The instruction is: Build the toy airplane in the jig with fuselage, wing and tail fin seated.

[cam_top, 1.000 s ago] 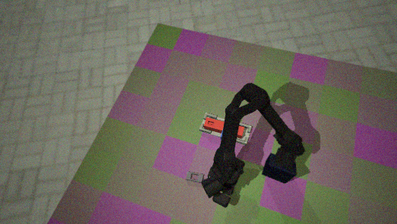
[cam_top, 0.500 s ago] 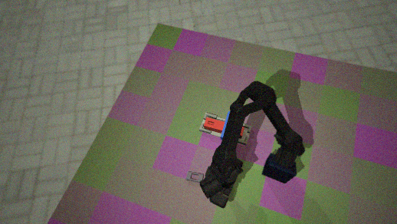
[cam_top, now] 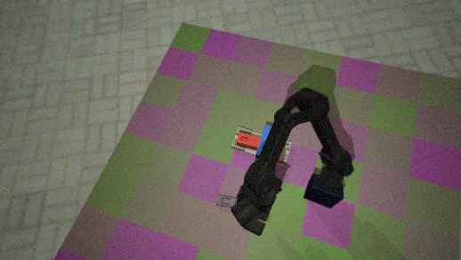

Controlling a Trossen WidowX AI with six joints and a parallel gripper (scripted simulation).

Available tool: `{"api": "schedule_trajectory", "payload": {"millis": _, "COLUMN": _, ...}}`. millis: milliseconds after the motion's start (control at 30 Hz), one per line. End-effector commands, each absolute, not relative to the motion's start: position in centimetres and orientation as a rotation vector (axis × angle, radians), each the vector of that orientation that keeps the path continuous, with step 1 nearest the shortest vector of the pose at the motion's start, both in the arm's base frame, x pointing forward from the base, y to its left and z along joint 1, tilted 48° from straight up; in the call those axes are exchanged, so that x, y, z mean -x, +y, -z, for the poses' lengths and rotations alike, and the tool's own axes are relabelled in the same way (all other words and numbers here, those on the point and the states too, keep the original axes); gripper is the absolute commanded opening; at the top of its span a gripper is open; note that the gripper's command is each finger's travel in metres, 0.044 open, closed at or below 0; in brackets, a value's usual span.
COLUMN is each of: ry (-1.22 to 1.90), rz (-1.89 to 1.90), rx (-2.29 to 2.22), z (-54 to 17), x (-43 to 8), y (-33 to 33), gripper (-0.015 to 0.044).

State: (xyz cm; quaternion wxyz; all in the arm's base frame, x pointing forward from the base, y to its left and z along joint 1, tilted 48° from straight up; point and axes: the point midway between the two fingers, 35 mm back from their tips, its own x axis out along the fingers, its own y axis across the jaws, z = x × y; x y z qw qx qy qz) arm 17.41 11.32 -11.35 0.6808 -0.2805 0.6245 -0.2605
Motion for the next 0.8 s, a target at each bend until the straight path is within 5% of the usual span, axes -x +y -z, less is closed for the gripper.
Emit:
{"api": "schedule_trajectory", "payload": {"millis": 0, "ry": 1.404, "rz": 0.59, "rx": 0.622, "z": 10.3, "x": -17.3, "y": 12.4, "gripper": 0.0}}
{"api": "schedule_trajectory", "payload": {"millis": 767, "ry": 1.417, "rz": 0.611, "rx": 0.631, "z": 6.3, "x": -16.6, "y": 15.0, "gripper": 0.0}}
